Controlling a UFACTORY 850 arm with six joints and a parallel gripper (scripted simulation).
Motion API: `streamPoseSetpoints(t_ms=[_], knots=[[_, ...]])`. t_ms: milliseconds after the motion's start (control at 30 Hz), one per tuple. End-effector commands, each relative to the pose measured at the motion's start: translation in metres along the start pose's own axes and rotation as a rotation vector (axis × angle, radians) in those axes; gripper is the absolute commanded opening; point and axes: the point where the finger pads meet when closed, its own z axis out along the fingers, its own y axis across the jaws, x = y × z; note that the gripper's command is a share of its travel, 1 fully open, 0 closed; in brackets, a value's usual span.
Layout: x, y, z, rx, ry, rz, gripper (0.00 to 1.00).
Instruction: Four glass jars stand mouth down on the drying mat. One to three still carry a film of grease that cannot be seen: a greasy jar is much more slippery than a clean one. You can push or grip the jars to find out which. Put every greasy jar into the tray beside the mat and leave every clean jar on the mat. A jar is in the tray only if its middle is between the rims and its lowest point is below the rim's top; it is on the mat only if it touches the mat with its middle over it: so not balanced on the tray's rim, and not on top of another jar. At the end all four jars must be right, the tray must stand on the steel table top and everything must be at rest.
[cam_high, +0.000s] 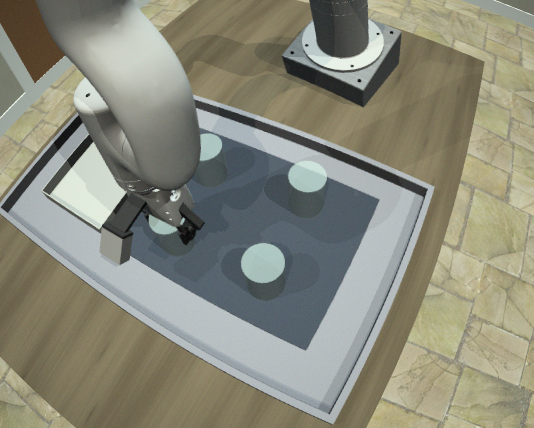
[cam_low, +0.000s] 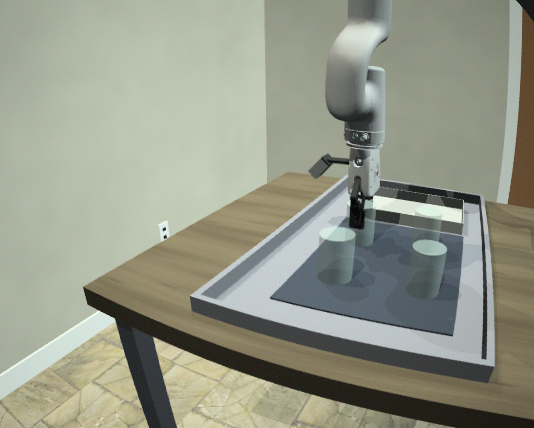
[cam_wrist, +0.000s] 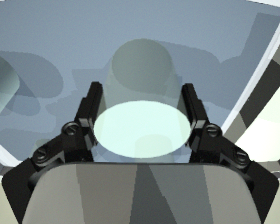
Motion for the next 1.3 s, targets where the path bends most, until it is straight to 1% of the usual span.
streamPoseSetpoints(t_ms=[0,267,300,733,900,967,1267], knots=[[0.001,0.0,-0.001,0.0,0.002,0.0,0.65],[0.001,0.0,-0.001,0.0,0.002,0.0,0.65],[0.001,0.0,-0.001,0.0,0.002,0.0,0.0],[0.001,0.0,-0.001,0.0,0.002,0.0,0.0],[0.001,0.0,-0.014,0.0,0.002,0.0,0.0],[0.001,0.0,-0.014,0.0,0.002,0.0,0.0],[0.001,0.0,-0.038,0.0,0.002,0.0,0.0]])
